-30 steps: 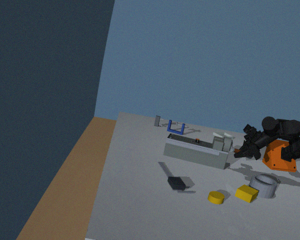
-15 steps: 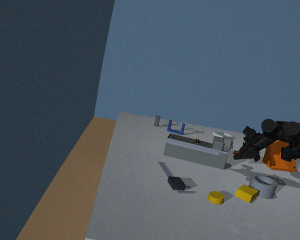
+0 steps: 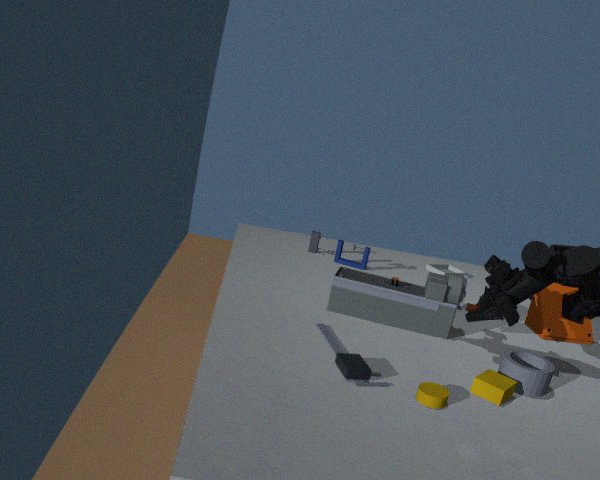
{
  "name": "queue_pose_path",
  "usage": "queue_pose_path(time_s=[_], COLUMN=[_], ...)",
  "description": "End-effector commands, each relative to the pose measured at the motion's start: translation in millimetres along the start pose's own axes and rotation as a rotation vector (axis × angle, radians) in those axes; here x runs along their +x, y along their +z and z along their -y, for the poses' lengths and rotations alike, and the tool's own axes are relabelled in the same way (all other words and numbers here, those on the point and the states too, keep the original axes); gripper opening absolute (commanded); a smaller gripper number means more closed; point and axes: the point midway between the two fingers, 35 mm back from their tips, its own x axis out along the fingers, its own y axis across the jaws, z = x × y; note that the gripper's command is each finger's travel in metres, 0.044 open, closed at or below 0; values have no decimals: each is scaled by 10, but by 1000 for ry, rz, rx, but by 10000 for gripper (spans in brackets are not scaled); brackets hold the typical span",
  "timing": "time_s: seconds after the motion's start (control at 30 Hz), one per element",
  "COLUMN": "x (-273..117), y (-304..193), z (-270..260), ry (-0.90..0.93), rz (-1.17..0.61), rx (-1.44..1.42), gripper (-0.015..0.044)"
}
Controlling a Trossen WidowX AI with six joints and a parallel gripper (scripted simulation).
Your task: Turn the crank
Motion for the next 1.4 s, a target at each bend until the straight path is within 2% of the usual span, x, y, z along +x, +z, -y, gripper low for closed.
queue_pose_path(time_s=[0.0,1.3,1.37], x=[25,18,18], y=[-24,-17,-17], z=[25,20,20], ry=[-5,-3,-3], rz=[-5,-4,-4], rx=[2,0,0], gripper=[0,0,53])
